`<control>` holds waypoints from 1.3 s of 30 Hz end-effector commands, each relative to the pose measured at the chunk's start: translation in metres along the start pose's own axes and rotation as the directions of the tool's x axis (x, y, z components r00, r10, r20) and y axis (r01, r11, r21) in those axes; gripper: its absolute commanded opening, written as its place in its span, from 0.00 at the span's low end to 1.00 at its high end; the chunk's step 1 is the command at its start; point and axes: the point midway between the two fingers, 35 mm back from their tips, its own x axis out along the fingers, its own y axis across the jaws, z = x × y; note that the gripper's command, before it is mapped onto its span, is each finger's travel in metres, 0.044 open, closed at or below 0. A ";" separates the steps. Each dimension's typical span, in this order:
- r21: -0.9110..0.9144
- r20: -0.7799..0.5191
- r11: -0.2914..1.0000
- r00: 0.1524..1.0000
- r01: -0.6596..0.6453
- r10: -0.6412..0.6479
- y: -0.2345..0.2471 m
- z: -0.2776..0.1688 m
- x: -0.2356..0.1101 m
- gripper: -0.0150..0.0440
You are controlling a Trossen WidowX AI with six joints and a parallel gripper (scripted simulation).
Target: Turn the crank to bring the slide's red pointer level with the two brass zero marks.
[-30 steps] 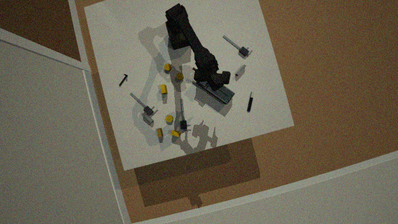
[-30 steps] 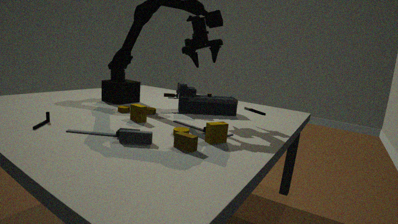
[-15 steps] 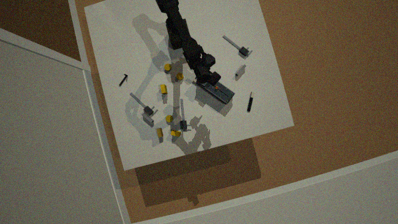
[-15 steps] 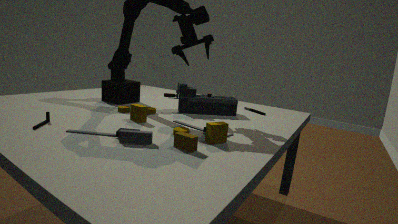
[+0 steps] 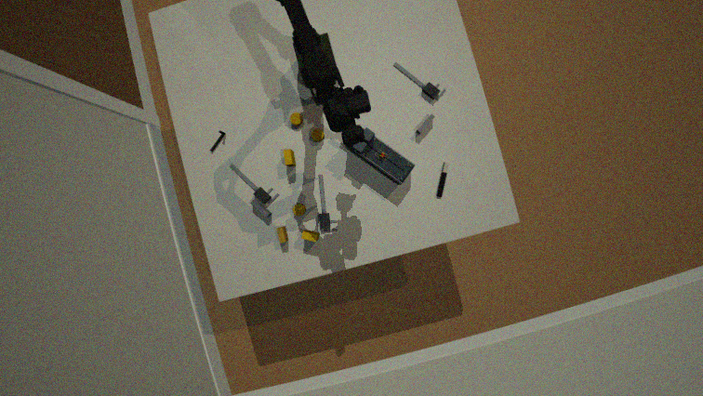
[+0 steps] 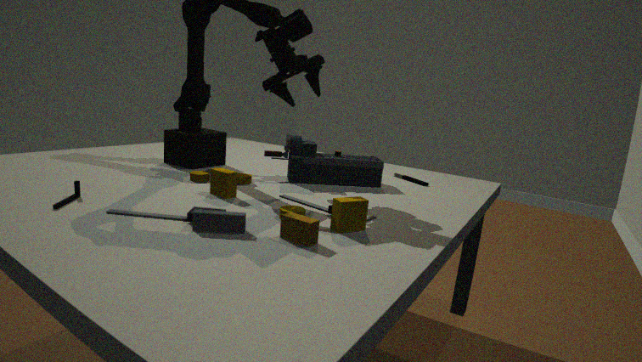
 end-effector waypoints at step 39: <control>0.767 0.080 0.637 0.973 0.079 -0.217 0.088 -0.056 0.042 1.00</control>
